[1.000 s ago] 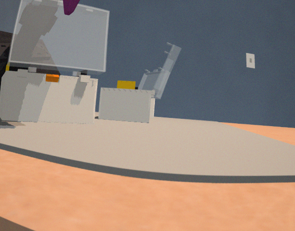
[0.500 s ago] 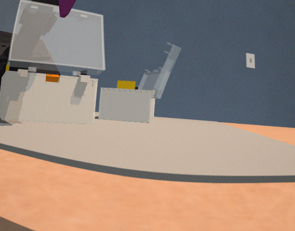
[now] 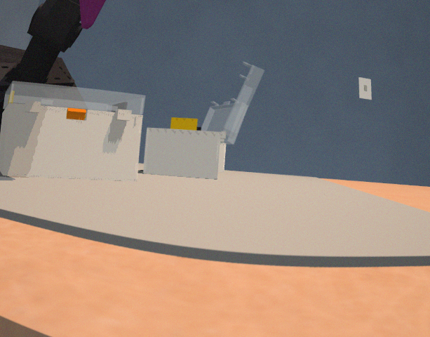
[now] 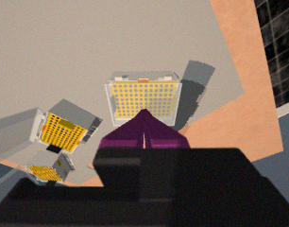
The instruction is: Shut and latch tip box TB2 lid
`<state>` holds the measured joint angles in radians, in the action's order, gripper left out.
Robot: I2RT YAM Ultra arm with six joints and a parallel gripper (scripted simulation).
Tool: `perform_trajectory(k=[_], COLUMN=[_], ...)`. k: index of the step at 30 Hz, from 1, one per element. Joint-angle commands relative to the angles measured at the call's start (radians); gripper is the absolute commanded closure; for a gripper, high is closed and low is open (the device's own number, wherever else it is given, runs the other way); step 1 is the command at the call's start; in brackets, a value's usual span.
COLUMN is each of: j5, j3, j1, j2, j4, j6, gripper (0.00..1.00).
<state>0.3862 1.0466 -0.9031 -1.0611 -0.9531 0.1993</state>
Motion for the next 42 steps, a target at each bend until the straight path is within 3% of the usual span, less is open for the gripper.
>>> perform_trajectory(k=[1,26,42], j5=[0.008,0.012,0.054], j3=[-0.006,-0.005,0.084], j1=[-0.008,-0.014,-0.090], j2=[0.025,0.031,0.055], j4=[-0.001,-0.011,-0.151], j6=[0.010,0.015,0.084], gripper=[1.00,1.00,1.00])
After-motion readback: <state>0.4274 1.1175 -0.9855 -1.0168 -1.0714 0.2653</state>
